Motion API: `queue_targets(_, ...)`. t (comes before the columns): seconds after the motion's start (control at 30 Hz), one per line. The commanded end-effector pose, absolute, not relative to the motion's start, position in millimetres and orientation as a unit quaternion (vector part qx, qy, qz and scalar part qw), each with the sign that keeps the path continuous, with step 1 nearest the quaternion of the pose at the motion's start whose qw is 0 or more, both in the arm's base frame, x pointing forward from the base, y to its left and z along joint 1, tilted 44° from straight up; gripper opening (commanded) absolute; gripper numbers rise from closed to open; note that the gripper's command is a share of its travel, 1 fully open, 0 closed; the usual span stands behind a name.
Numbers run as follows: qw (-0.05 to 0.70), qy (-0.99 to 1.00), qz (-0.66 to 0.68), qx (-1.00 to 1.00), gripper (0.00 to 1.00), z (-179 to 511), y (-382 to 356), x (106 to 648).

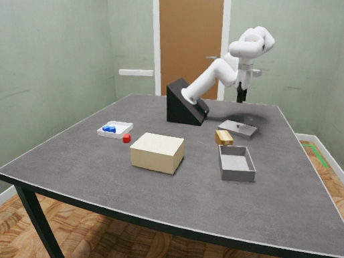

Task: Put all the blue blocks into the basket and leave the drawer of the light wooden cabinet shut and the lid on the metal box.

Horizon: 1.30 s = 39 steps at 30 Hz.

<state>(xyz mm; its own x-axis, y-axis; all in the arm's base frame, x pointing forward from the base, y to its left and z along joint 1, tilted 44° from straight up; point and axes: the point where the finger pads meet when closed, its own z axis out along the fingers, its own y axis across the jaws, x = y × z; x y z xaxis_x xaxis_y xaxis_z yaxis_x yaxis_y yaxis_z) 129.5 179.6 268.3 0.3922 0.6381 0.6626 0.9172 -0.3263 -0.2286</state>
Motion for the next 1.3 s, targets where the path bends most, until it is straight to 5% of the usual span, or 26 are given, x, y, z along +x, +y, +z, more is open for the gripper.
queue_targets(0.0,0.297,-0.499,-0.236,-0.78,0.44,268.5,179.9,129.8)
queue_targets(1.27,0.297,-0.499,-0.235,-0.78,0.44,200.8,247.4,137.0)
